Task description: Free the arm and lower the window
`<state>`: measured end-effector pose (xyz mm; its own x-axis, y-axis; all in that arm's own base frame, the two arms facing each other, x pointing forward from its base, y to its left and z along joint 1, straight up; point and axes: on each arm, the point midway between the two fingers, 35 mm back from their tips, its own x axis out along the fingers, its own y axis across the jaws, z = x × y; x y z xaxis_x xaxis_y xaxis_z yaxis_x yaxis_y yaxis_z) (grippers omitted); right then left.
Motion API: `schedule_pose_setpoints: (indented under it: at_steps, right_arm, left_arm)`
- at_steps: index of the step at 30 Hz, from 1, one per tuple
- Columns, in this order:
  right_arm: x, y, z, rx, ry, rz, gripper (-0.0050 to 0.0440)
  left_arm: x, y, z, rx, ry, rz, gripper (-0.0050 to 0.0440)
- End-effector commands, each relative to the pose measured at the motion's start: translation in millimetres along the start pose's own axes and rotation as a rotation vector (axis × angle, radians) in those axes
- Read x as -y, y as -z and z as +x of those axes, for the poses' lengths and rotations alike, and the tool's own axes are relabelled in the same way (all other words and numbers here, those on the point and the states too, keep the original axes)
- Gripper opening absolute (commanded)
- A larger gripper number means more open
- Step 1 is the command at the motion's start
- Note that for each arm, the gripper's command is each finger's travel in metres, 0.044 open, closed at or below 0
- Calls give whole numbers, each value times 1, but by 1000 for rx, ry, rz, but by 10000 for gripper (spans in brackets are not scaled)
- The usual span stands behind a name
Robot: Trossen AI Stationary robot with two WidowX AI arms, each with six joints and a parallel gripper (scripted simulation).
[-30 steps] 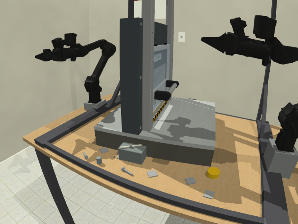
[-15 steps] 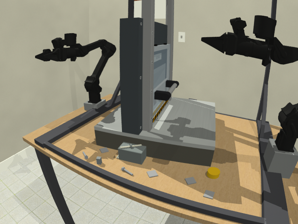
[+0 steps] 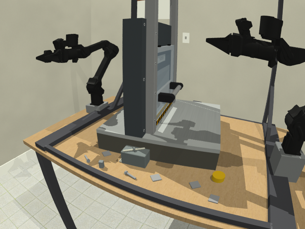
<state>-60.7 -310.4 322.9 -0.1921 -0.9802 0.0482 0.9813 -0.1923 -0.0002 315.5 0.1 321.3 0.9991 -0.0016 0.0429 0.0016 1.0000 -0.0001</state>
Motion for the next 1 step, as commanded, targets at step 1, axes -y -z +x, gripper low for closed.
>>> schedule_pose_setpoints:
  at_steps: [1]
  right_arm:
    - [2, -1, -2, 4, 7, -3, 400]
  left_arm:
    - [1, -1, 0, 1, 3, 2, 400]
